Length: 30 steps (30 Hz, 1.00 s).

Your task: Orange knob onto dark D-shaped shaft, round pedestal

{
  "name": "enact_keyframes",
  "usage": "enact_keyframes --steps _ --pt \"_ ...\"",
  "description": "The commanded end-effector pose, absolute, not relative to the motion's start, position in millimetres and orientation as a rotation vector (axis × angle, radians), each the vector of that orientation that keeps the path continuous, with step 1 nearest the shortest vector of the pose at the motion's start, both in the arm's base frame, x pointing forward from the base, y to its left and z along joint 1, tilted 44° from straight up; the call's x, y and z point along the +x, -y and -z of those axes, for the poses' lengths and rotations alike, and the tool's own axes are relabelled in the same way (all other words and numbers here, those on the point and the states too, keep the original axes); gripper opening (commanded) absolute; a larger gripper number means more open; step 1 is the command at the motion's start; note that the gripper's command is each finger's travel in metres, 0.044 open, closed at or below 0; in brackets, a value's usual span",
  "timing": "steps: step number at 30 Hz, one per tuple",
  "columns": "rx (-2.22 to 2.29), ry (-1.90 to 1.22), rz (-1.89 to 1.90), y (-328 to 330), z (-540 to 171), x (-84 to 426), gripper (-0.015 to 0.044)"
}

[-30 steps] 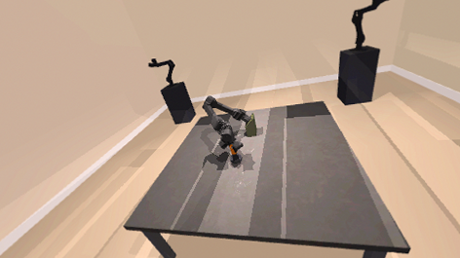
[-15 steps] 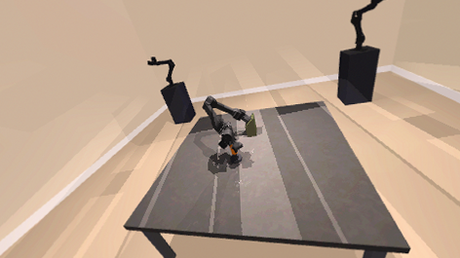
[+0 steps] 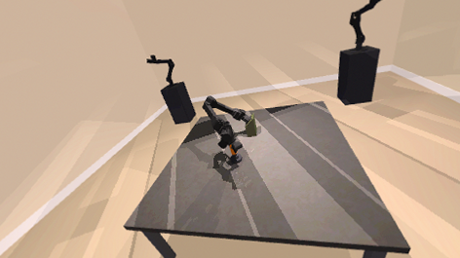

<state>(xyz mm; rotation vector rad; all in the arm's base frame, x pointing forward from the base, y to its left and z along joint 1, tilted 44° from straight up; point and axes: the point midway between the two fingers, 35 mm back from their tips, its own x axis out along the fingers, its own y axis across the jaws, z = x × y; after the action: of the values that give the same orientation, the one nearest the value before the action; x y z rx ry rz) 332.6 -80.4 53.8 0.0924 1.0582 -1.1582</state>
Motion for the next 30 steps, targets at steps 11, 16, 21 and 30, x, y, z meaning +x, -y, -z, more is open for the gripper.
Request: enact_keyframes --steps 11,16,21,30 --pt "0.093 -1.053 1.157 80.7 -50.7 332.7 0.0000" --pt "0.093 -1.053 1.157 81.4 -51.5 332.3 0.0000" --pt "0.093 -1.053 1.157 81.6 -51.7 332.1 0.0000" --pt "0.136 -1.021 1.186 79.9 -56.4 332.3 0.0000"
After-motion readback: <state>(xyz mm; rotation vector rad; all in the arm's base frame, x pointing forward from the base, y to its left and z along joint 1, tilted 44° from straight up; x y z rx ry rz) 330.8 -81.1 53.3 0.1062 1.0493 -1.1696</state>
